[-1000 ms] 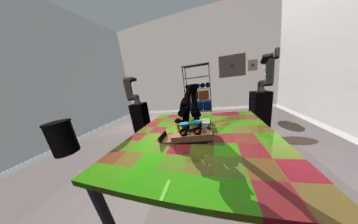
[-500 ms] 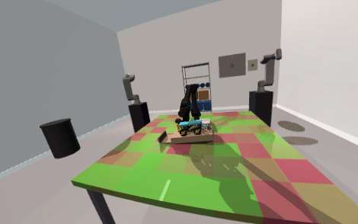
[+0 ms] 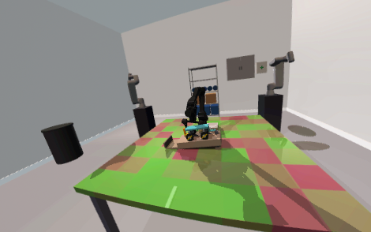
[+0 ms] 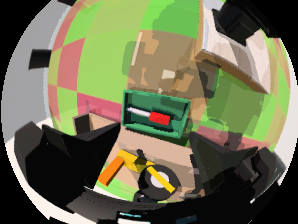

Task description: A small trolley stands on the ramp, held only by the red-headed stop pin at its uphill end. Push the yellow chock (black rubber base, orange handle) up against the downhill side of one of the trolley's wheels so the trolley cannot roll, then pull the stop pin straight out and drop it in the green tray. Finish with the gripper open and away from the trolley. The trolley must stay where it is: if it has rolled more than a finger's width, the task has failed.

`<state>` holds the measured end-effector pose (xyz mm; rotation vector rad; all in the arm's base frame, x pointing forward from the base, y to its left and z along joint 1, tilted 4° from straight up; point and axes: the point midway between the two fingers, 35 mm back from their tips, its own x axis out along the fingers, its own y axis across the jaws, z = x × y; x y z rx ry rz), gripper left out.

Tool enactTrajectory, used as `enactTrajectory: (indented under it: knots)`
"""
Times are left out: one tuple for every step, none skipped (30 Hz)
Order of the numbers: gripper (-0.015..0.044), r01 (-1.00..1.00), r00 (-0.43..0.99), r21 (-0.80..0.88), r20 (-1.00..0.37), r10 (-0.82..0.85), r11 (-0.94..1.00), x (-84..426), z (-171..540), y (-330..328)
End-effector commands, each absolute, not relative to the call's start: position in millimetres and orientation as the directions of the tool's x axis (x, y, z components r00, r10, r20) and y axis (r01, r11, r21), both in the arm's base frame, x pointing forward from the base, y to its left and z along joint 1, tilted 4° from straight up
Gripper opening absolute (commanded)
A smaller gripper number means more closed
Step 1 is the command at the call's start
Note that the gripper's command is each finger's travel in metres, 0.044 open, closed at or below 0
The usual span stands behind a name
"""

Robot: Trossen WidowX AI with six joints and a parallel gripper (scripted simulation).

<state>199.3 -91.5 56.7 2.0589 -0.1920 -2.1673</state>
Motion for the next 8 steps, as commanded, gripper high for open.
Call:
enactTrajectory:
  knots:
    - [0.044, 0.013, -0.045, 0.2, -0.979, -0.2, -0.98, 200, 72, -92]
    - [0.044, 0.013, -0.045, 0.2, -0.979, -0.2, -0.98, 200, 74, -91]
    - [0.044, 0.013, -0.045, 0.2, -0.979, -0.2, -0.98, 200, 77, -91]
    - [0.044, 0.013, -0.045, 0.2, -0.979, -0.2, -0.98, 200, 80, -91]
    - [0.044, 0.013, -0.045, 0.2, -0.979, -0.2, -0.98, 200, 83, -91]
    - [0.044, 0.013, -0.045, 0.2, -0.979, -0.2, -0.98, 200, 86, -91]
    - [0.044, 0.013, -0.045, 0.2, -0.979, -0.2, -0.98, 200, 89, -91]
    - [0.044, 0.013, -0.045, 0.2, -0.979, -0.2, -0.98, 200, 92, -91]
